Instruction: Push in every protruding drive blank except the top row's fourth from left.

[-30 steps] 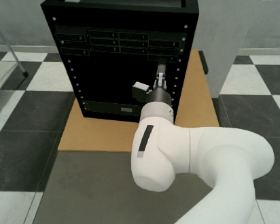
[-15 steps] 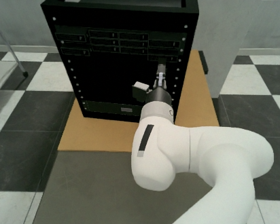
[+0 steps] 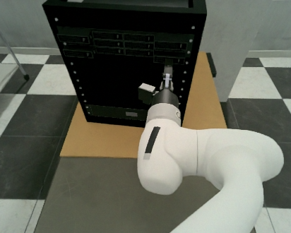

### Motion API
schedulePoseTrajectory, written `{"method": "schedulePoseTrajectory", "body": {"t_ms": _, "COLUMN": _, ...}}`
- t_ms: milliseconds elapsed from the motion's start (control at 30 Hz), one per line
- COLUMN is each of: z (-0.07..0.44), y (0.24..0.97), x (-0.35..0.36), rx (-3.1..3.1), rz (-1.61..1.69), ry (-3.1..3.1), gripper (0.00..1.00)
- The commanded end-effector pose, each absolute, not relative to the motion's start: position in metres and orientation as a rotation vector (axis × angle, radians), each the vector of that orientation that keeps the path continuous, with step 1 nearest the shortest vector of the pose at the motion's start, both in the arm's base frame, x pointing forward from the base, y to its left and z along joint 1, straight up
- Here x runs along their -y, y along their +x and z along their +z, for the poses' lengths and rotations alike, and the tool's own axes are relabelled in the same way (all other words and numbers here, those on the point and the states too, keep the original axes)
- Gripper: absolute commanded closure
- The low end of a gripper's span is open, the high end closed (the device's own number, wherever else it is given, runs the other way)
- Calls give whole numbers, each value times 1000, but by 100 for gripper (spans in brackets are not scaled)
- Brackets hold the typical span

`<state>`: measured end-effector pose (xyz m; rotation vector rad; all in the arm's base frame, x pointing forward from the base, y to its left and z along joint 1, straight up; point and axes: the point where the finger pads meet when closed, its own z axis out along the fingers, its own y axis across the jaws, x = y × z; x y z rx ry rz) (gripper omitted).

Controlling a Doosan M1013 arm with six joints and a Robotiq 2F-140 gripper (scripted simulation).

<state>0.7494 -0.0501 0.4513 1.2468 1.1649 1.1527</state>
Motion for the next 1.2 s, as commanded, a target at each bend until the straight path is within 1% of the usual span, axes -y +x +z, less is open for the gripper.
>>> {"method": "schedulePoseTrajectory", "body": {"t_ms": 0, "z": 456, "y": 753, "x": 53, "rx": -1156, "rz": 1156, "ry": 1243, "gripper": 90}}
{"method": "schedulePoseTrajectory", "body": {"t_ms": 1167, "z": 456, "y": 773, "x": 51, "rx": -1156, "rz": 1156, "ry": 1243, "gripper": 90}}
